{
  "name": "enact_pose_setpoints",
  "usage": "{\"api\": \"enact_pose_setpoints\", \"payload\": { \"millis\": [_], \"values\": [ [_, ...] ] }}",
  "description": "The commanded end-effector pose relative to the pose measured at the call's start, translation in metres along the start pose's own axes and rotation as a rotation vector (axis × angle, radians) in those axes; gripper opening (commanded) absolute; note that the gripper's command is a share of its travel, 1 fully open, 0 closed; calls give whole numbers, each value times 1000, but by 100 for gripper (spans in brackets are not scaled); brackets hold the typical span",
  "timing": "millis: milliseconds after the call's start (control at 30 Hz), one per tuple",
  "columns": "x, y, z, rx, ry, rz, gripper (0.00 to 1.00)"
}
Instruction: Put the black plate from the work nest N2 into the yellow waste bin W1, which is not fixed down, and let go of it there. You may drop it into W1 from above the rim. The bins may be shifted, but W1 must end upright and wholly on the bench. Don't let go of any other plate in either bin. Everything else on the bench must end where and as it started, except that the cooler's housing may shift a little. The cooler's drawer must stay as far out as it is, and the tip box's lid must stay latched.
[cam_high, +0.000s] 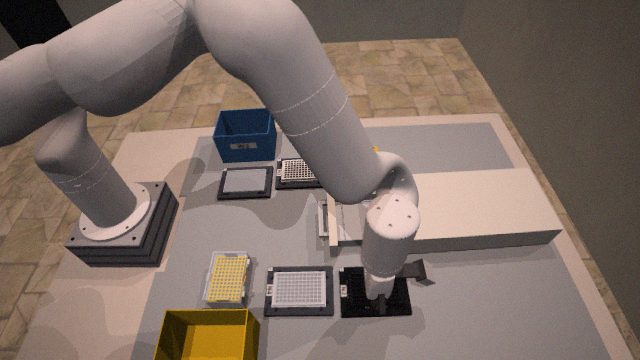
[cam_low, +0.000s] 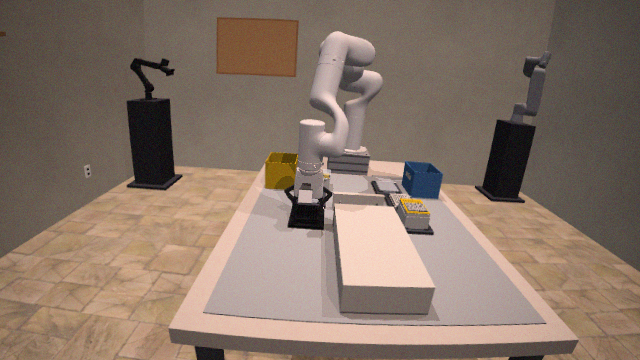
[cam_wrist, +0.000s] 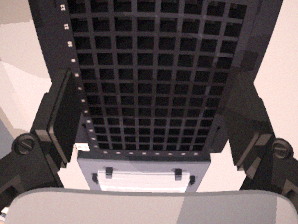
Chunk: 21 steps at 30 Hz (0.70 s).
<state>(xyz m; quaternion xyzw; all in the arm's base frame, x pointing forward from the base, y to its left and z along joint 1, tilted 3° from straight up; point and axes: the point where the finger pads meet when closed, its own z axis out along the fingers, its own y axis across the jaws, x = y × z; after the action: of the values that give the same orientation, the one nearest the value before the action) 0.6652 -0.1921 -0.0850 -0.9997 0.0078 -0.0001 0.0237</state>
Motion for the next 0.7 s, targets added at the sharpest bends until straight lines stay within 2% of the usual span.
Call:
{"api": "enact_pose_setpoints", "payload": {
  "millis": [0, 667],
  "values": [
    [1, 0, -3, -1, 2, 0, 0],
    [1, 0, -14, -1, 2, 0, 0]
  ]
}}
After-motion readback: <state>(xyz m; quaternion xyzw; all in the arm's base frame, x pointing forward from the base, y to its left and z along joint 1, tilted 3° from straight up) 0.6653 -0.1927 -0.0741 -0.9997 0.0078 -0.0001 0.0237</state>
